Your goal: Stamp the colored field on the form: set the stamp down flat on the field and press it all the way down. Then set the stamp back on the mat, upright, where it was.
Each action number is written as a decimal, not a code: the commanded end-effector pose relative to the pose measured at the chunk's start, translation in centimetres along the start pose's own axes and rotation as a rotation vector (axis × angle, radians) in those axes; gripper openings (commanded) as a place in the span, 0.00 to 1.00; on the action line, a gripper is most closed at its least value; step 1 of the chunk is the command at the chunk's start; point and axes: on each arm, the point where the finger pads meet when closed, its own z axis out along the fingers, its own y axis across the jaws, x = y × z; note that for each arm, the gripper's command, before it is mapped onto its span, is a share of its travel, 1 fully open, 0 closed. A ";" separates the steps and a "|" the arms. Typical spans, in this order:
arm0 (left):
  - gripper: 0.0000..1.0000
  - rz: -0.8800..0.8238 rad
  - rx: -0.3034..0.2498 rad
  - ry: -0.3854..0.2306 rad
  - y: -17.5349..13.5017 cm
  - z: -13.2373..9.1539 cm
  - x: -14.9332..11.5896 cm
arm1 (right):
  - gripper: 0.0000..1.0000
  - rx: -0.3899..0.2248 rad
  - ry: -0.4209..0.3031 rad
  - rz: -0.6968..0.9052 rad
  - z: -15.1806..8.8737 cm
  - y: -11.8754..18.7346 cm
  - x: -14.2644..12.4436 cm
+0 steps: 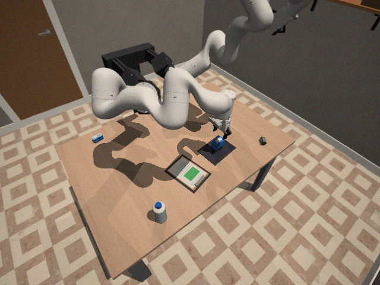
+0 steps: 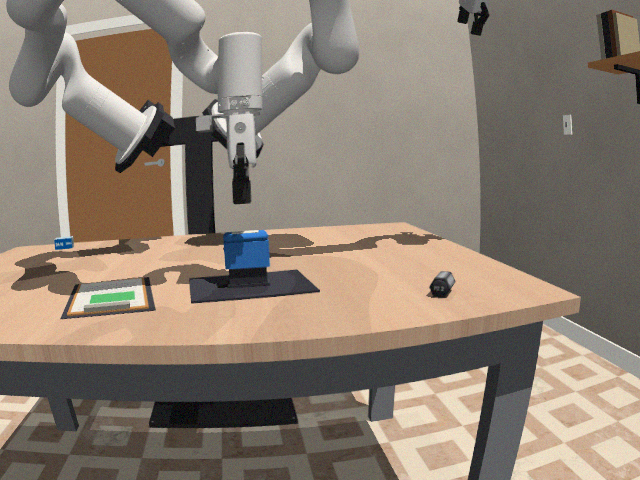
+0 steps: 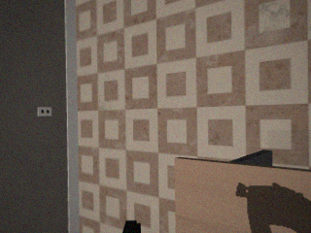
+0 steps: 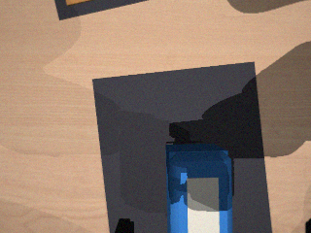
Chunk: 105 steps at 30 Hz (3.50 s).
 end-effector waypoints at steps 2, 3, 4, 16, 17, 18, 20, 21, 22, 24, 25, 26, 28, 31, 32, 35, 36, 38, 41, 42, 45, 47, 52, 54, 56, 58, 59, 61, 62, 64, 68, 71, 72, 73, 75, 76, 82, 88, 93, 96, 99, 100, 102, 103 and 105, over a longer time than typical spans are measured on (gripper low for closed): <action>1.00 0.000 0.000 0.002 0.0 -0.1 0.0 | 1.00 0.013 0.002 -0.019 0.0 0.3 -0.3; 1.00 0.000 0.000 0.002 0.0 -0.1 0.0 | 1.00 0.013 0.002 -0.020 0.0 0.3 -0.3; 1.00 0.000 0.000 0.002 0.0 -0.1 0.0 | 1.00 0.013 0.002 -0.020 0.0 0.3 -0.3; 1.00 0.000 0.000 0.002 0.0 -0.1 0.0 | 1.00 0.013 0.002 -0.020 0.0 0.3 -0.3; 1.00 0.000 0.000 0.002 0.0 -0.1 0.0 | 1.00 0.013 0.002 -0.020 -0.3 0.3 -0.3; 1.00 0.000 0.000 0.002 0.0 -0.1 0.0 | 1.00 0.013 0.002 -0.020 -1.0 0.4 -0.3; 1.00 0.000 0.000 0.002 0.0 -0.1 0.0 | 1.00 0.013 0.002 -0.020 -2.9 0.5 -0.3; 1.00 0.000 0.000 0.002 0.0 -0.1 0.0 | 1.00 0.013 0.002 -0.020 -3.8 0.5 -0.3; 1.00 0.000 0.000 0.002 0.0 -0.1 0.0 | 1.00 0.013 0.001 -0.020 -4.5 0.6 -0.2; 1.00 0.000 0.000 0.002 0.0 -0.1 0.0 | 1.00 0.013 0.001 -0.020 -4.9 0.6 -0.2; 1.00 0.000 0.000 0.002 0.0 -0.1 0.0 | 1.00 0.013 0.001 -0.020 -4.9 0.6 -0.2; 1.00 0.000 0.000 0.002 0.0 -0.1 0.0 | 1.00 0.013 0.001 -0.020 -4.9 0.6 -0.2; 1.00 0.000 0.000 0.002 0.0 -0.1 0.0 | 1.00 0.013 0.001 -0.020 -4.9 0.6 -0.2; 1.00 0.000 0.000 0.002 0.0 -0.1 0.0 | 1.00 0.012 0.001 -0.015 -4.9 0.6 -0.2; 1.00 0.000 0.000 0.002 0.0 -0.1 0.0 | 1.00 0.012 0.001 -0.004 -4.9 0.5 0.0; 1.00 0.000 0.000 0.002 0.0 -0.1 0.0 | 1.00 0.011 -0.001 0.084 -5.0 -0.6 1.4; 1.00 0.000 0.000 0.002 0.0 -0.1 0.0 | 1.00 0.011 -0.002 0.134 -5.0 -1.2 2.2; 1.00 0.000 0.000 0.002 0.0 -0.1 0.0 | 1.00 0.010 -0.004 0.225 -5.1 -2.1 3.6; 1.00 0.000 0.000 0.002 0.0 -0.1 0.0 | 1.00 0.009 -0.005 0.342 -5.2 -3.3 5.6; 1.00 0.000 0.000 0.002 0.0 -0.1 0.0 | 1.00 0.009 -0.005 0.381 -5.2 -3.7 6.2; 1.00 0.000 0.000 0.002 0.0 -0.1 0.0 | 1.00 0.008 -0.006 0.459 -5.3 -4.4 7.6; 1.00 0.000 0.000 0.002 0.0 -0.1 0.0 | 1.00 0.008 -0.007 0.550 -5.3 -5.2 9.2; 1.00 0.000 0.000 0.002 0.0 -0.1 0.0 | 1.00 0.007 -0.007 0.713 -5.3 -6.4 12.0; 1.00 0.000 0.000 0.002 0.0 -0.1 0.0 | 1.00 0.008 -0.008 0.792 -5.3 -6.9 13.5; 1.00 0.000 0.000 0.002 0.0 -0.1 0.0 | 1.00 0.008 -0.008 0.869 -5.3 -7.3 14.9; 1.00 0.000 0.000 0.002 0.0 -0.1 0.0 | 1.00 0.008 -0.007 0.946 -5.3 -7.7 16.3; 1.00 0.000 0.000 0.002 0.0 -0.1 0.0 | 1.00 0.009 -0.007 0.985 -5.3 -7.9 17.0; 1.00 0.000 0.000 0.002 0.0 -0.1 0.0 | 1.00 0.009 -0.007 1.063 -5.2 -8.2 18.4; 1.00 0.000 0.000 0.002 0.0 -0.1 0.0 | 1.00 0.009 -0.007 1.063 -5.2 -8.2 18.4; 1.00 0.000 0.000 0.002 0.0 -0.1 0.0 | 1.00 0.010 -0.007 1.132 -5.2 -8.5 19.7; 1.00 0.000 0.000 0.002 0.0 -0.1 0.0 | 1.00 0.012 -0.007 1.273 -5.2 -8.9 22.3; 1.00 0.000 0.000 0.002 0.0 -0.1 0.0 | 1.00 0.014 -0.006 1.335 -5.2 -9.0 23.4; 1.00 0.000 0.000 0.002 0.0 -0.1 0.0 | 1.00 0.014 -0.006 1.339 -5.2 -9.0 23.5; 1.00 0.000 0.000 0.002 0.0 -0.1 0.0 | 1.00 0.014 -0.006 1.340 -5.2 -9.0 23.5; 1.00 0.000 0.000 0.002 0.0 -0.1 0.0 | 1.00 0.014 -0.006 1.340 -5.2 -9.0 23.5; 1.00 0.000 0.000 0.002 0.0 -0.1 0.0 | 1.00 0.014 -0.006 1.340 -5.2 -9.0 23.5; 1.00 0.000 0.000 0.002 0.0 -0.1 0.0 | 1.00 0.014 -0.006 1.340 -5.1 -9.0 23.5; 1.00 0.000 0.000 0.002 0.0 -0.1 0.0 | 1.00 0.014 -0.006 1.340 -4.7 -9.0 23.5; 1.00 0.000 0.000 0.002 0.0 -0.1 0.0 | 1.00 0.014 -0.006 1.340 -4.7 -9.0 23.5; 1.00 0.000 0.000 0.002 0.0 -0.1 0.0 | 1.00 0.014 -0.006 1.340 -4.7 -9.0 23.5; 1.00 0.000 0.000 0.002 0.0 -0.1 0.0 | 1.00 0.014 -0.006 1.340 -4.7 -9.0 23.5; 1.00 0.000 0.000 0.002 0.0 -0.1 0.0 | 1.00 0.014 -0.006 1.340 -4.7 -9.0 23.5; 1.00 0.000 0.000 0.002 0.0 -0.1 0.0 | 1.00 0.014 -0.006 1.340 -4.7 -9.0 23.5; 1.00 0.000 0.000 0.002 0.0 -0.1 0.0 | 1.00 0.014 -0.006 1.340 -4.7 -9.0 23.5; 1.00 0.000 0.000 0.002 0.0 -0.1 0.0 | 1.00 0.014 -0.006 1.340 -4.7 -9.0 23.5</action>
